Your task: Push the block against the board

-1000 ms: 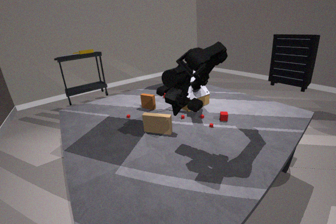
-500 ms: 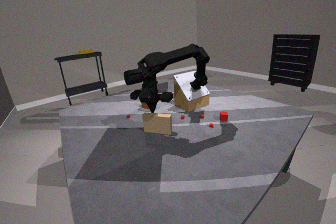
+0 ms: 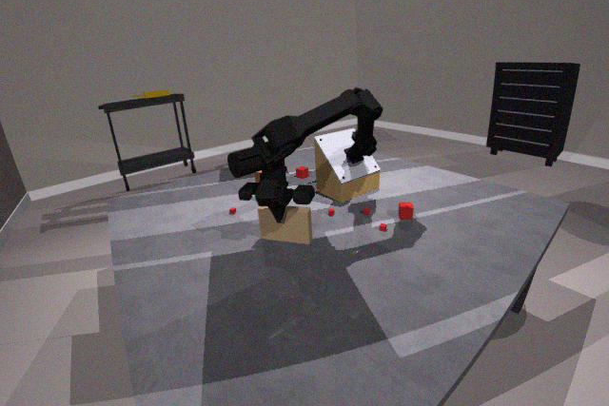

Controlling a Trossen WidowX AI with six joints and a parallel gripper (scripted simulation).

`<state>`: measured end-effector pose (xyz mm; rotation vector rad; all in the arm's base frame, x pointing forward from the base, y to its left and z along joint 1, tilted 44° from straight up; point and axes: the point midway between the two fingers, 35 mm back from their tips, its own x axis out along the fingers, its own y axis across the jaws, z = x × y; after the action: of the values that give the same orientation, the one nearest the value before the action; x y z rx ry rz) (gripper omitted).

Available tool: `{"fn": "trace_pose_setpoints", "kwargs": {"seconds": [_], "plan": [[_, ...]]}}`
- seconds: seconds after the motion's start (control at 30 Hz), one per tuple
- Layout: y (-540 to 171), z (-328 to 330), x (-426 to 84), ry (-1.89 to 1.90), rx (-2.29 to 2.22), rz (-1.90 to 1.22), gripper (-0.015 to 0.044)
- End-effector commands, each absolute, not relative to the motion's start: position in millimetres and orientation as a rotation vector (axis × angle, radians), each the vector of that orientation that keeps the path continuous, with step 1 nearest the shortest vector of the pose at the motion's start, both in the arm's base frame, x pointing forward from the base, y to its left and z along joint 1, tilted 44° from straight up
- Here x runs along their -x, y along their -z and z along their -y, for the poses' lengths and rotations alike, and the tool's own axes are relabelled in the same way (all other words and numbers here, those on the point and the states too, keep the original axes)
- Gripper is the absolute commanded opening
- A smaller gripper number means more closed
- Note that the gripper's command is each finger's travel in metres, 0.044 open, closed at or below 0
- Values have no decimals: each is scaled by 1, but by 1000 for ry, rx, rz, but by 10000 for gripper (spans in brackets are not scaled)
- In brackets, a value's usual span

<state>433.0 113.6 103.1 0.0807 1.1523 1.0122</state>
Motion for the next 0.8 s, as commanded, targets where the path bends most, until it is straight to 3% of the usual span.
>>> {"fn": "trace_pose_setpoints", "kwargs": {"seconds": [0.0, 0.77], "plan": [[-101, -112, -434, -1002, -89, -1149, 0], [-94, -104, -423, -1002, -89, -1151, 0]]}}
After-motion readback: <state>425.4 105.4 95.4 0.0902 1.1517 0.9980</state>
